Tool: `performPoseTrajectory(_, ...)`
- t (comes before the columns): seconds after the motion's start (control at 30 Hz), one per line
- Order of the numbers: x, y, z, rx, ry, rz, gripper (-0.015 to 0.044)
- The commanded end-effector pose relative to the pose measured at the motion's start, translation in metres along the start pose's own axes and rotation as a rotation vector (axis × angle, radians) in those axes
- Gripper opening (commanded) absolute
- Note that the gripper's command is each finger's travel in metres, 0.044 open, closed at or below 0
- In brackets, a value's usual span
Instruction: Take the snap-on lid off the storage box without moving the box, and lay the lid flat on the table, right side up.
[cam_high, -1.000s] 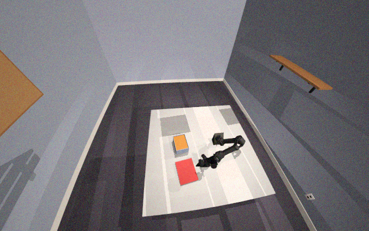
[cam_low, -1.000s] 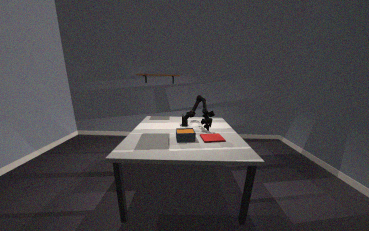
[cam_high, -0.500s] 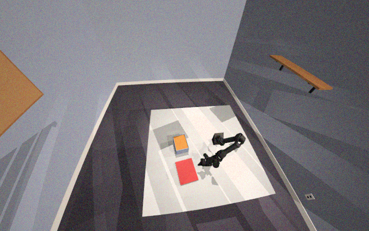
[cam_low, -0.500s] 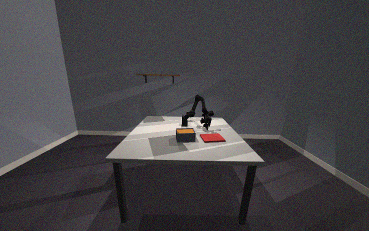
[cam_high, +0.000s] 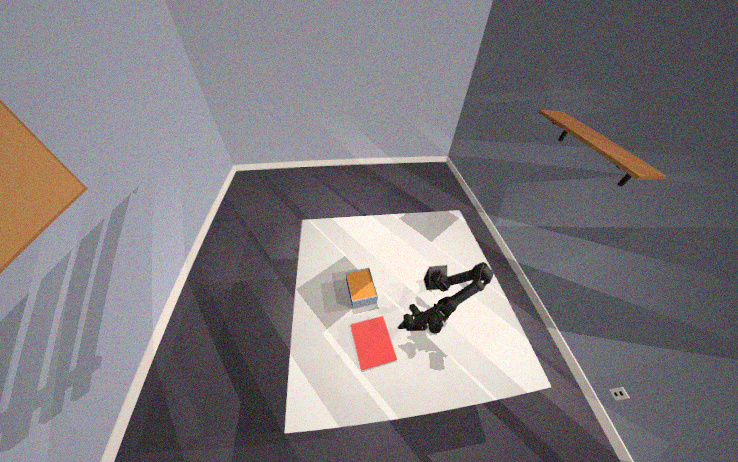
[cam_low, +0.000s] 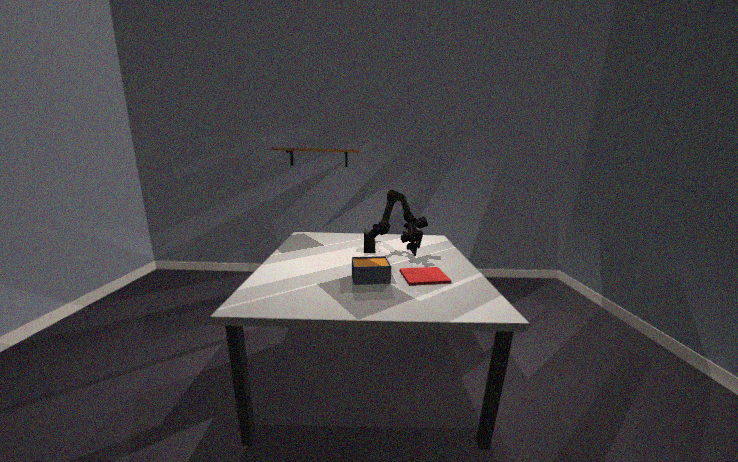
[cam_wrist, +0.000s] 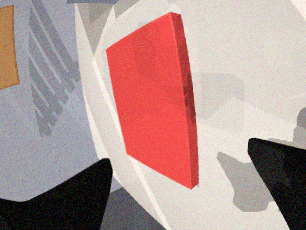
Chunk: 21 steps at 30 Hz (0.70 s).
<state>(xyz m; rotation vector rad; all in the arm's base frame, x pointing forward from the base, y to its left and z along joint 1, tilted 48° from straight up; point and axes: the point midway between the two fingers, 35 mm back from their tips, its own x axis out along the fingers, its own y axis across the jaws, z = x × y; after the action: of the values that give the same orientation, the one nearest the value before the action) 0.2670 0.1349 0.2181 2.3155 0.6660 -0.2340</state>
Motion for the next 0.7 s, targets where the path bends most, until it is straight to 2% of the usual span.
performPoseTrajectory(0.0, -0.009, 0.007, -0.003, -0.006, 0.009, 0.003, 0.044)
performPoseTrajectory(0.67, -0.044, 0.026, -0.003, -0.007, 0.008, 0.002, 0.044)
